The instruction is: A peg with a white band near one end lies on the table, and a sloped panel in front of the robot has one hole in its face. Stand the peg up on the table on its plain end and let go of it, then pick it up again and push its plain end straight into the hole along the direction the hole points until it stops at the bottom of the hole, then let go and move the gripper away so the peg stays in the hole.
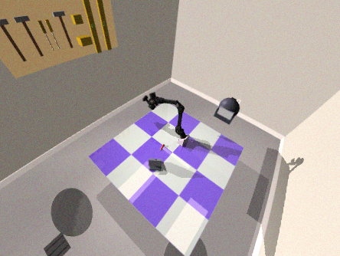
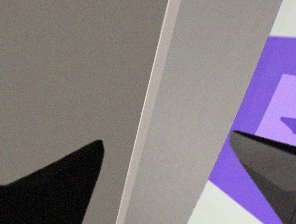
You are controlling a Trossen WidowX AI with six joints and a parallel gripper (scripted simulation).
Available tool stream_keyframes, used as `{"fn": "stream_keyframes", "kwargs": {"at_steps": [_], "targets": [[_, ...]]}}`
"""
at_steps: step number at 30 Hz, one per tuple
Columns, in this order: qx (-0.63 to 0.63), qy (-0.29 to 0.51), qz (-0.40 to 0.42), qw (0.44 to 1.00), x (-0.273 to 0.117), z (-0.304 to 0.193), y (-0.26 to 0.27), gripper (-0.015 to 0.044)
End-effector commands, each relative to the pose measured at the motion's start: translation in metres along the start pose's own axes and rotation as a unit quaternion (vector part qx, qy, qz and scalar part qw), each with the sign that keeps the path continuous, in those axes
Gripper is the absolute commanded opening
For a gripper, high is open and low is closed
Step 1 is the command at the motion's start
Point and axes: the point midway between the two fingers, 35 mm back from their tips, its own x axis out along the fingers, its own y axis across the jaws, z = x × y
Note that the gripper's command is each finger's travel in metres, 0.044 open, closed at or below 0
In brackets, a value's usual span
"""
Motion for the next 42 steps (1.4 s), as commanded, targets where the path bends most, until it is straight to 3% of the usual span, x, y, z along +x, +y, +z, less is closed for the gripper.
{"fn": "stream_keyframes", "kwargs": {"at_steps": [1,22,42], "targets": [[-0.041,0.036,-0.030,0.998,0.010,-0.028,-0.018,0.0440],[-0.242,0.212,-0.109,0.940,0.010,-0.157,-0.087,0.0440],[-0.462,0.367,-0.120,0.799,-0.042,-0.263,-0.154,0.0440]]}}
